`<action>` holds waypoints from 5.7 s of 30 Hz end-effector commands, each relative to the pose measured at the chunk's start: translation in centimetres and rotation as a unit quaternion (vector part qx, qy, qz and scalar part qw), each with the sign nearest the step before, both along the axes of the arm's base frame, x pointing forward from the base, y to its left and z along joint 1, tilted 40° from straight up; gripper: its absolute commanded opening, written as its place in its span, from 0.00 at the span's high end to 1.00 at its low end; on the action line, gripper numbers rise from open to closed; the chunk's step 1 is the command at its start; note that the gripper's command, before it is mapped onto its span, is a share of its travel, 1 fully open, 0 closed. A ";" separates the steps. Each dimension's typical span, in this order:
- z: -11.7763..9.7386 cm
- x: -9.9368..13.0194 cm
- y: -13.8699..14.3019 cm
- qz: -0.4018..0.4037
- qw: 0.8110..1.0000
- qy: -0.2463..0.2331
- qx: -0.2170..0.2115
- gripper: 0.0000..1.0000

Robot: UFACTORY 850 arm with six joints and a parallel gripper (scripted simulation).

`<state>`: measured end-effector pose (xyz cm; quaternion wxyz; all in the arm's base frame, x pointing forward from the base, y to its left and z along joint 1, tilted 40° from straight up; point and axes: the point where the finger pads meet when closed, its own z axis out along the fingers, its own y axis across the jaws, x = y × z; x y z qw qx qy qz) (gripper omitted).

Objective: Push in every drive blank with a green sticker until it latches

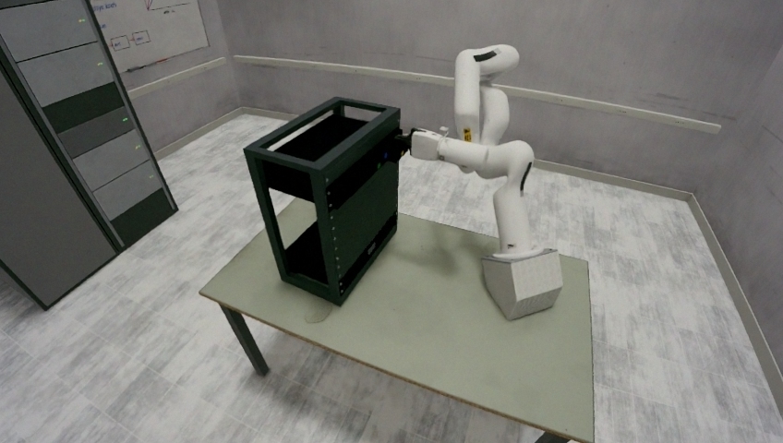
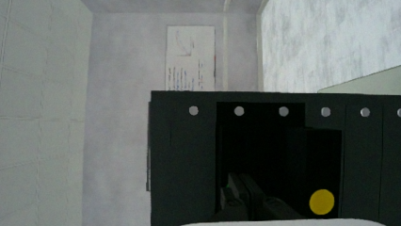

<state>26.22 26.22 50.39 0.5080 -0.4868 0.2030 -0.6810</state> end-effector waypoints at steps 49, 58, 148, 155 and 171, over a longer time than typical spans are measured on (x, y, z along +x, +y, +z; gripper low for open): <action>0.5 0.8 0.2 0.000 1.000 0.000 0.001 1.00; 0.4 0.7 0.2 0.000 1.000 0.000 0.001 1.00; -10.7 -20.9 -5.2 0.000 1.000 0.000 0.001 1.00; -10.7 -20.9 -5.2 0.000 1.000 0.000 0.001 1.00; -10.7 -20.9 -5.2 0.000 1.000 0.000 0.001 1.00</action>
